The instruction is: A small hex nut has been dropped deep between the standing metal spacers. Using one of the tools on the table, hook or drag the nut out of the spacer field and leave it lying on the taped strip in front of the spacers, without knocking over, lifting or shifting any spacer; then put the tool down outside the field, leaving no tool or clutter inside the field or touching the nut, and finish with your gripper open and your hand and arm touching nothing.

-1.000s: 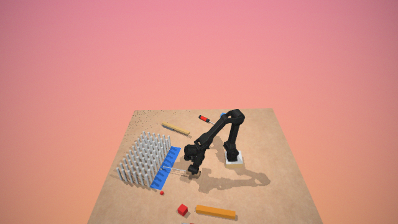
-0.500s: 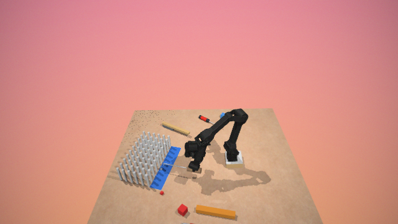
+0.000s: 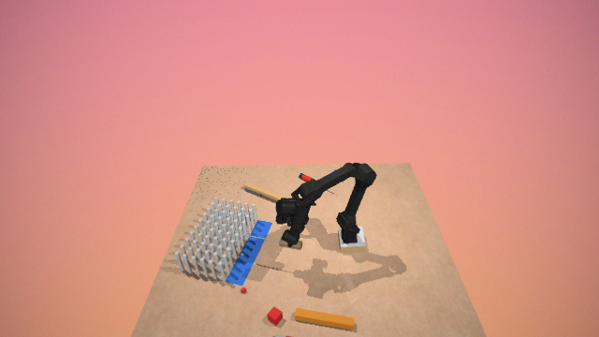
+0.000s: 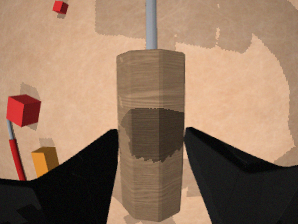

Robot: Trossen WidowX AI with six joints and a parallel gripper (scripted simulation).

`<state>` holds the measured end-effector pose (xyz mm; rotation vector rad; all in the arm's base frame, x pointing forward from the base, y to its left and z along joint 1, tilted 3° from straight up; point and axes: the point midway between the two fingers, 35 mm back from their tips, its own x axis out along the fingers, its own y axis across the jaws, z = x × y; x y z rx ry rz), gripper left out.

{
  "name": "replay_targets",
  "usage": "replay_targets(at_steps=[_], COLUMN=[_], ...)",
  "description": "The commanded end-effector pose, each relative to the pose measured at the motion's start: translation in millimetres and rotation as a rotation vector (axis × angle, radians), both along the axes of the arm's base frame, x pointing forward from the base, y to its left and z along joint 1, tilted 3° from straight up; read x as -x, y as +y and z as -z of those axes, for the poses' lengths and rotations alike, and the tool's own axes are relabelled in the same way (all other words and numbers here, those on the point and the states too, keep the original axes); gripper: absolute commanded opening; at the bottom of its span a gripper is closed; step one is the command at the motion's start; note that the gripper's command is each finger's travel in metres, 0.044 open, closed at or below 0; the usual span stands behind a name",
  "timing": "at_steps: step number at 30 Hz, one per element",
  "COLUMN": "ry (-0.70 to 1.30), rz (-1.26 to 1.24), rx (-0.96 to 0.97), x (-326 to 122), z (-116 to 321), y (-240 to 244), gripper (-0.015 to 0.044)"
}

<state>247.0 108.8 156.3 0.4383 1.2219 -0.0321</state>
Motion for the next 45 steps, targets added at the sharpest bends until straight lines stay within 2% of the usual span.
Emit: replay_targets(at_steps=[1,2,3,26,45], ry=[-0.022,-0.022,0.0,0.12,0.178], rz=[-0.005,-0.005,0.005,0.746,1.397], rx=[-0.008,-0.008,0.0,-0.038,-0.084], x=[3,4,1,-45,-55], z=[-23,-26,-10,-20,-26], y=[-2,-2,-2,-98,-195], gripper=[0.0,0.0,0.0,0.0,0.0])
